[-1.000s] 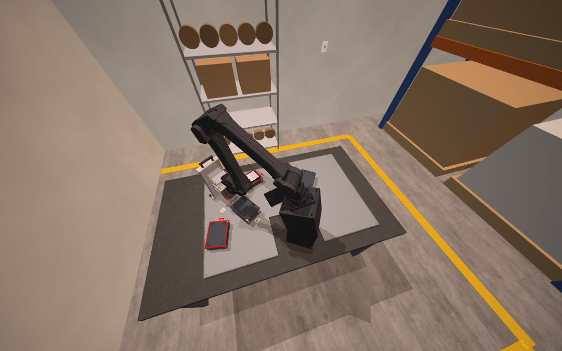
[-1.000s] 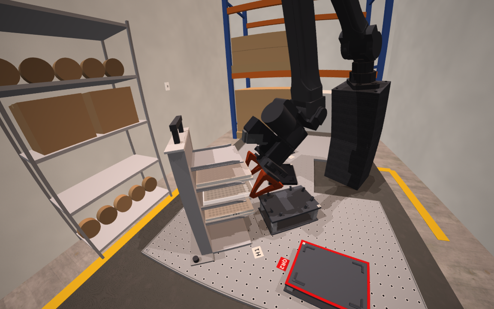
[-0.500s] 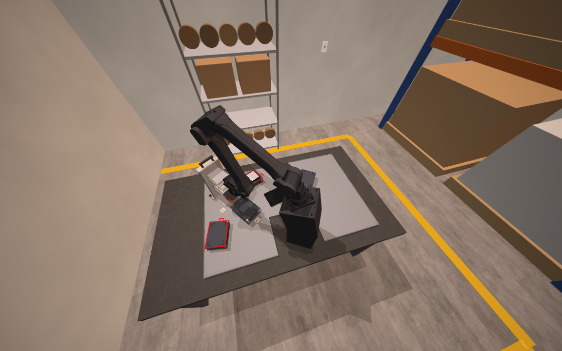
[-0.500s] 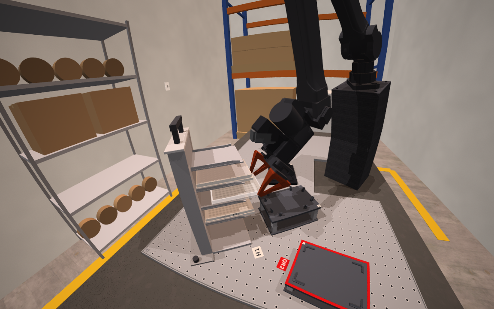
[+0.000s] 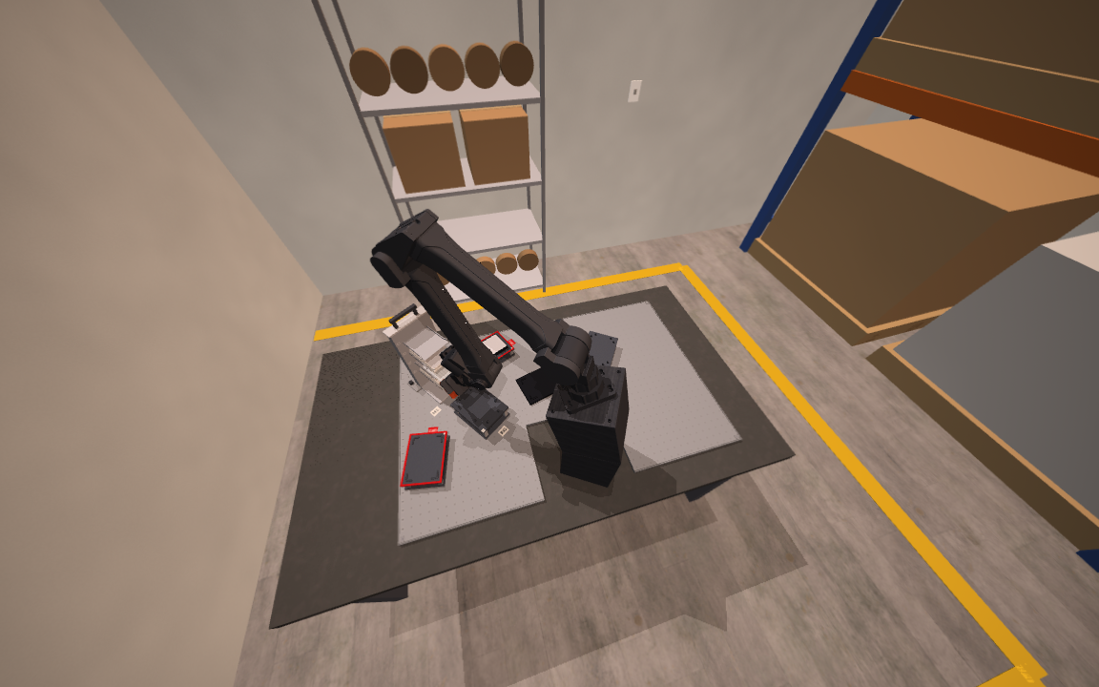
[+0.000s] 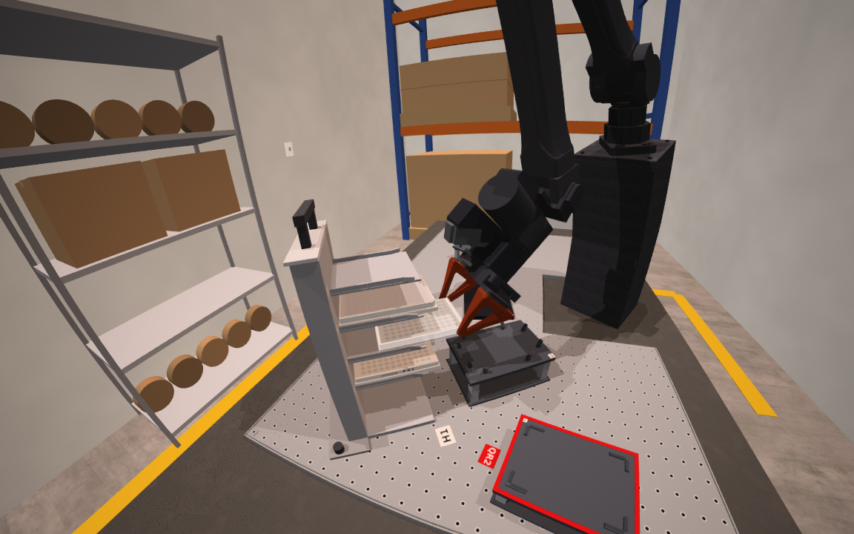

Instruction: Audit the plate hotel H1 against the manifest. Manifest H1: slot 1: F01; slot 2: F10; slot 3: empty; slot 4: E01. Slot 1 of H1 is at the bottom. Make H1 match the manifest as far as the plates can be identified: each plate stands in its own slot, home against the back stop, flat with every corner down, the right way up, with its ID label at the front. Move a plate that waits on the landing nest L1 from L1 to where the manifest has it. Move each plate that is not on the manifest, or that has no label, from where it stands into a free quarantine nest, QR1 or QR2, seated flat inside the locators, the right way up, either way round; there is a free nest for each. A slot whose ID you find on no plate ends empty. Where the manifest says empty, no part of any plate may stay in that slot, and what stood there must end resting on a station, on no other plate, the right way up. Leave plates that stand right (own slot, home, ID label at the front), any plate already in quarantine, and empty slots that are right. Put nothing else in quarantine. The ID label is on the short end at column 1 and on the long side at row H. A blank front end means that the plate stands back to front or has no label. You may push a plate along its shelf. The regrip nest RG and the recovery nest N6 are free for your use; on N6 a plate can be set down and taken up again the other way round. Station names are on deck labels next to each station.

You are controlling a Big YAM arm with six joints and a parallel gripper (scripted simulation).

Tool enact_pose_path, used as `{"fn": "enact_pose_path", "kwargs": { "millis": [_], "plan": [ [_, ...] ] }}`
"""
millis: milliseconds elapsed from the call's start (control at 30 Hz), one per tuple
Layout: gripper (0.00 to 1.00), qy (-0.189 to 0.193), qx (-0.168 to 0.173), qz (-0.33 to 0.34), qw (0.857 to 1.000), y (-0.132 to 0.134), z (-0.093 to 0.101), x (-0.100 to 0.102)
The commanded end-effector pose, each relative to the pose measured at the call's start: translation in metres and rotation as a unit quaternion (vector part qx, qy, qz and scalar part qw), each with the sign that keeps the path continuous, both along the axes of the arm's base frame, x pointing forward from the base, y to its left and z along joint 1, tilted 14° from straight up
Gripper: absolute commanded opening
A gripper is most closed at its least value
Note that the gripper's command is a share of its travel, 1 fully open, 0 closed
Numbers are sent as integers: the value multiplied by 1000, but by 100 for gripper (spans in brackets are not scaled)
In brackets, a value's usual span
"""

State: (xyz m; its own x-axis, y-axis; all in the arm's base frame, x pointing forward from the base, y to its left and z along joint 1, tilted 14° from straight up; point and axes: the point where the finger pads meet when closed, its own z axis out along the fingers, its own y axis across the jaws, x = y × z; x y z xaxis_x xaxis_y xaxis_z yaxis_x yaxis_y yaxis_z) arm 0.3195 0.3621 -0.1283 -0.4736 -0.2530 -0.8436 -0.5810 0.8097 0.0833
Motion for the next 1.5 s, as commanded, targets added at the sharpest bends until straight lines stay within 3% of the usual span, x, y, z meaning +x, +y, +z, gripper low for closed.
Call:
{"fn": "enact_pose_path", "kwargs": {
  "millis": [0, 100, 1467],
  "plan": [
    [86, 3, 6, -2, 1000, -4, -2, -10],
    [86, -1, 13, -2, 1000, 0, 4, -7],
    [86, 6, 2, -2, 1000, -36, -12, -53]
  ]
}}
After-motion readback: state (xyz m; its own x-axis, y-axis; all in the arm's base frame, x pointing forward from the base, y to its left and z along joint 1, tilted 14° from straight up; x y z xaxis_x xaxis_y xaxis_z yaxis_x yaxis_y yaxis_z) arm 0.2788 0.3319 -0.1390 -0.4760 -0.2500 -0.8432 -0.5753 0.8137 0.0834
